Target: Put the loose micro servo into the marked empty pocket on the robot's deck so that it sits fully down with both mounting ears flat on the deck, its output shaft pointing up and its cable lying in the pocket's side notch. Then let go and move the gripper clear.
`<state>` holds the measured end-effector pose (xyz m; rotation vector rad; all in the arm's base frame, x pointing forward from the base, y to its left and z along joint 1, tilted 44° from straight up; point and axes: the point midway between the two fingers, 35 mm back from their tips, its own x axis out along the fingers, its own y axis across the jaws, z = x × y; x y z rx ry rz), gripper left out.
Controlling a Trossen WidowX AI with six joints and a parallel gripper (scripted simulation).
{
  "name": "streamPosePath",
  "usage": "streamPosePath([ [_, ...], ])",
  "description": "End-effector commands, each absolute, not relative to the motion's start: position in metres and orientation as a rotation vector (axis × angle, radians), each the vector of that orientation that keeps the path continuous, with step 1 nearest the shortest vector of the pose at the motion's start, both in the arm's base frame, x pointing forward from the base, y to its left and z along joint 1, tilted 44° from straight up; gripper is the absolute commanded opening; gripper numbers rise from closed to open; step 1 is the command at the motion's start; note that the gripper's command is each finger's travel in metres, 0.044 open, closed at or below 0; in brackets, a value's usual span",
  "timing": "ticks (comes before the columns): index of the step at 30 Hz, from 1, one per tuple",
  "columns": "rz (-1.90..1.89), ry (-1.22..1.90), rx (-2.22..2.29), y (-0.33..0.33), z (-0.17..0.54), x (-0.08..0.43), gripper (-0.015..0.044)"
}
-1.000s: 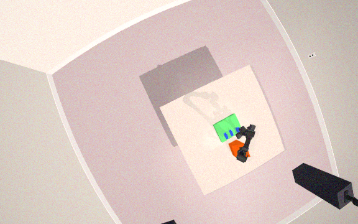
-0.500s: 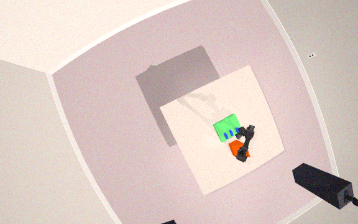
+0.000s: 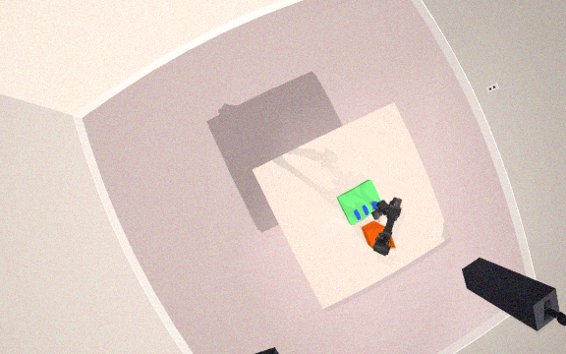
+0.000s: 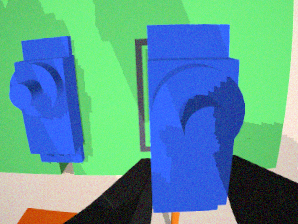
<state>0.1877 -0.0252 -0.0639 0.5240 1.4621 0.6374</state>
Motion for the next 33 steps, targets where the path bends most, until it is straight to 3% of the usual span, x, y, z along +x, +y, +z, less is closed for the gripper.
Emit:
streamPosePath([
  [1,0.636,1.459,0.53,-0.023,-0.066,0.188,0.0],
  [33,0.637,1.459,0.531,-0.004,-0.086,0.188,0.0],
])
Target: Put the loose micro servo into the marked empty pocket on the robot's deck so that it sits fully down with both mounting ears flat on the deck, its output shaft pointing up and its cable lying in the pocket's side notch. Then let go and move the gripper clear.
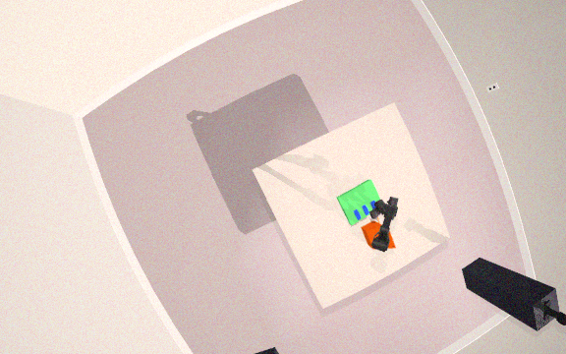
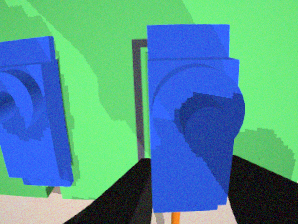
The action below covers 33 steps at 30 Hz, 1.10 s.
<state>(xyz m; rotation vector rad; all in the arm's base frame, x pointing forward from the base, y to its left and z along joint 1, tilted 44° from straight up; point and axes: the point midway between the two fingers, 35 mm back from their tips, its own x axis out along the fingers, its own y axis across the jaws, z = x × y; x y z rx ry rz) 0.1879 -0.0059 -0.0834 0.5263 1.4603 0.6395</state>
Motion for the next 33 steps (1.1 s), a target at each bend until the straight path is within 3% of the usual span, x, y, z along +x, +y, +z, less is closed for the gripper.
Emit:
streamPosePath([
  [1,0.637,1.459,0.531,-0.003,-0.086,0.188,0.0],
  [23,0.638,1.458,0.532,0.01,-0.1,0.188,0.0],
  [30,0.638,1.459,0.532,0.009,-0.098,0.187,0.0184],
  [33,0.637,1.459,0.531,0.004,-0.094,0.187,0.0187],
])
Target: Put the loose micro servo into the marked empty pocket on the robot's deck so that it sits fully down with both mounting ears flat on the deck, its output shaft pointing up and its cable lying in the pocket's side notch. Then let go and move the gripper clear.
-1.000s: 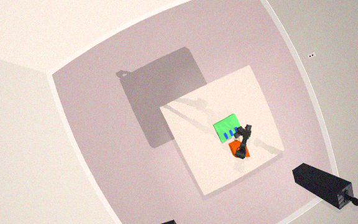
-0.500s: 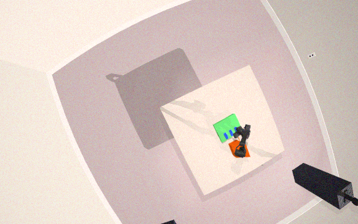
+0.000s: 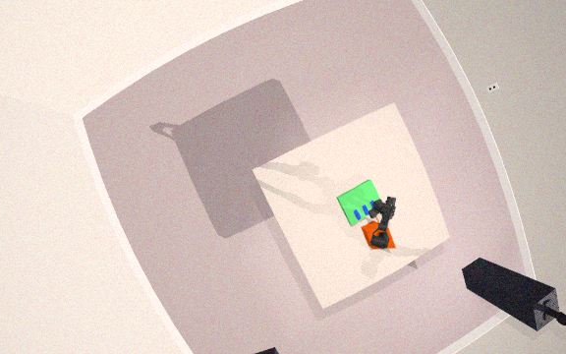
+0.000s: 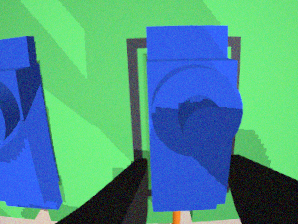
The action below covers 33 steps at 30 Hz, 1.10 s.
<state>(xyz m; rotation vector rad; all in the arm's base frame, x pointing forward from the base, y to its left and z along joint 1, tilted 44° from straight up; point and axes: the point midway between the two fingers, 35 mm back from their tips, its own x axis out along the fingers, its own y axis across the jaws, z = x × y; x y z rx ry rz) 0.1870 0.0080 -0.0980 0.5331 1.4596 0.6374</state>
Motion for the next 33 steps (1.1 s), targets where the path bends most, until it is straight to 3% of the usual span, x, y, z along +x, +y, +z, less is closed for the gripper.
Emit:
streamPosePath([
  [1,0.636,1.459,0.531,0.0,-0.09,0.188,0.0187],
  [9,0.636,1.459,0.53,-0.015,-0.072,0.186,0.0187],
  [19,0.633,1.453,0.529,-0.042,-0.046,0.257,0.044],
  [24,0.636,1.453,0.527,-0.054,-0.02,0.296,0.044],
  [33,0.634,1.44,0.509,-0.085,0.014,0.29,0.044],
])
